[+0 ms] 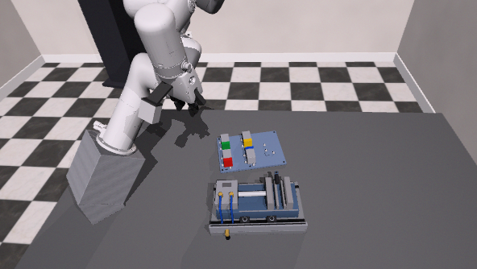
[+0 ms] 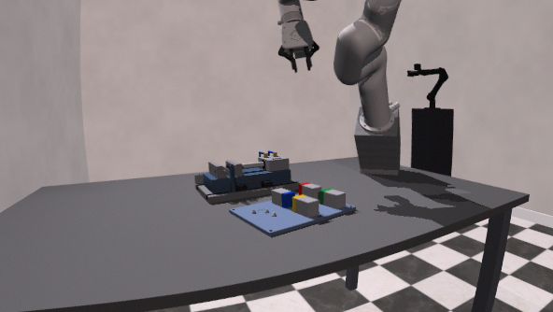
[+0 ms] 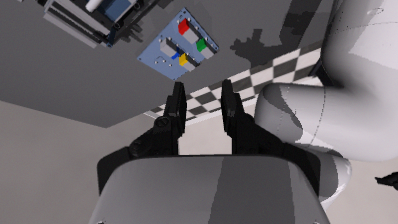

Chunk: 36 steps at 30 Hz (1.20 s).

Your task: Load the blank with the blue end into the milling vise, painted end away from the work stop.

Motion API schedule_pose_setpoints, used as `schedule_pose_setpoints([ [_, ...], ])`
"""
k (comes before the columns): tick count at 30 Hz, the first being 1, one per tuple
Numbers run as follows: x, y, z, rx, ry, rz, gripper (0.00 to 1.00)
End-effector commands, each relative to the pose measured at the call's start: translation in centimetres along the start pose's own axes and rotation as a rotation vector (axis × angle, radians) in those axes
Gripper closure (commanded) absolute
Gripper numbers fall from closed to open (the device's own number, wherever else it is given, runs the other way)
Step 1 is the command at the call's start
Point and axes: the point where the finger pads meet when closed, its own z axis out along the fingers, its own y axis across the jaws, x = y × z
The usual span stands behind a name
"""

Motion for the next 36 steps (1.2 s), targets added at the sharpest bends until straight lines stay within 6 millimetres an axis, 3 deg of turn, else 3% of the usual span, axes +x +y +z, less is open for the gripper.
schedule_pose_setpoints([
  [1,0.0,0.0,-0.1,0.001,0.002,-0.001,0.60],
  [7,0.0,0.0,-0.1,0.001,0.002,-0.001,0.60],
  [8,0.0,0.0,-0.1,0.001,0.002,-0.001,0.00],
  [24,0.0,0.0,-0.1,0.001,0.002,-0.001,0.00],
  [36,-3.1,-0.4,1.9,0.015,0.101,-0.208,0.00],
])
